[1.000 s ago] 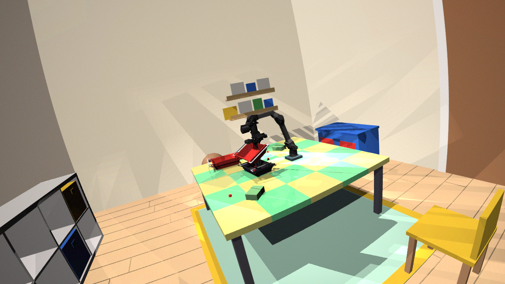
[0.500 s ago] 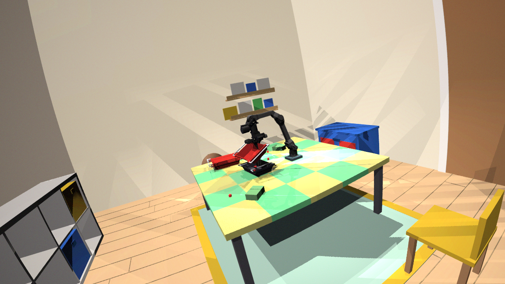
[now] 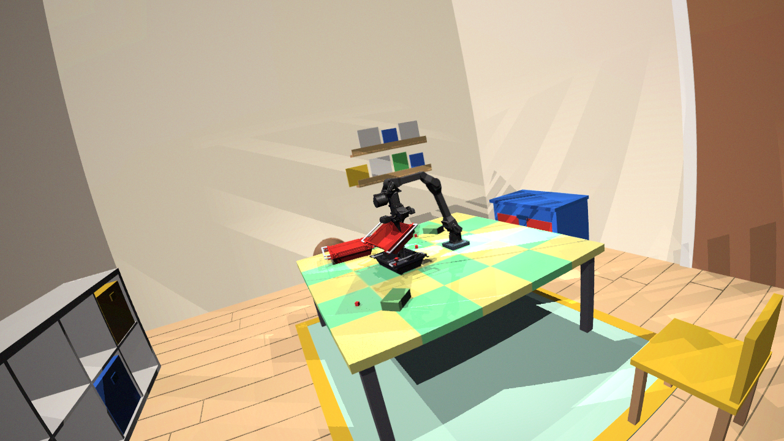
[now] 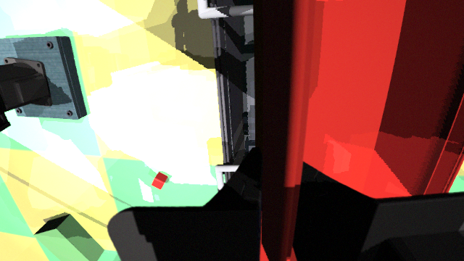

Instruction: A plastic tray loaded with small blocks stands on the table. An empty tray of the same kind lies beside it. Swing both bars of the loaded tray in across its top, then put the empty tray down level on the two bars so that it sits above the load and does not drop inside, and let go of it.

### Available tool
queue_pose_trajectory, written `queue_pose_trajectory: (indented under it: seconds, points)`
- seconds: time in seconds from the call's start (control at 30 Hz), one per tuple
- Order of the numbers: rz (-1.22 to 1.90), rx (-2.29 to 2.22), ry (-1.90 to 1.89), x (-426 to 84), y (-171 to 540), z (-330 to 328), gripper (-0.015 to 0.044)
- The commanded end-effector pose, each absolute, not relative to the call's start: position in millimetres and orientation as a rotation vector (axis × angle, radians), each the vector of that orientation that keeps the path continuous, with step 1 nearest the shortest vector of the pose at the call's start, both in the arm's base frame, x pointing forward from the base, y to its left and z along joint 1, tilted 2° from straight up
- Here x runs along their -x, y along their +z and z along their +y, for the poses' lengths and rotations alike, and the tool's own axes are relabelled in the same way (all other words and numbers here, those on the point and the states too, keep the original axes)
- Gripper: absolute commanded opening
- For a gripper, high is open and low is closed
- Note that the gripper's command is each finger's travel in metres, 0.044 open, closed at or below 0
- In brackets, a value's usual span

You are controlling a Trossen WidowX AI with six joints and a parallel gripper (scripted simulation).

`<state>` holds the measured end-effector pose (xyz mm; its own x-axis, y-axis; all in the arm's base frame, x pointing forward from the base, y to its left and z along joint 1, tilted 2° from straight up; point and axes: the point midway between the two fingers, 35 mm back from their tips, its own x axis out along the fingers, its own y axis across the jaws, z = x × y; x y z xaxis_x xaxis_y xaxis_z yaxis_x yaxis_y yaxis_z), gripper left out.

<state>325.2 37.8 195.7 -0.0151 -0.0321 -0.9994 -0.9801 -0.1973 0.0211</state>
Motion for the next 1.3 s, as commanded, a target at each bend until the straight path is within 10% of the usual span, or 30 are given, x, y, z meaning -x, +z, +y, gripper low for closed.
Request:
queue_pose_trajectory:
  seconds: [0.0,1.27]
  points:
    - [1.122,1.385,1.339,-327,201,38,0.0000]
    - [1.122,1.385,1.339,-326,163,37,0.0000]
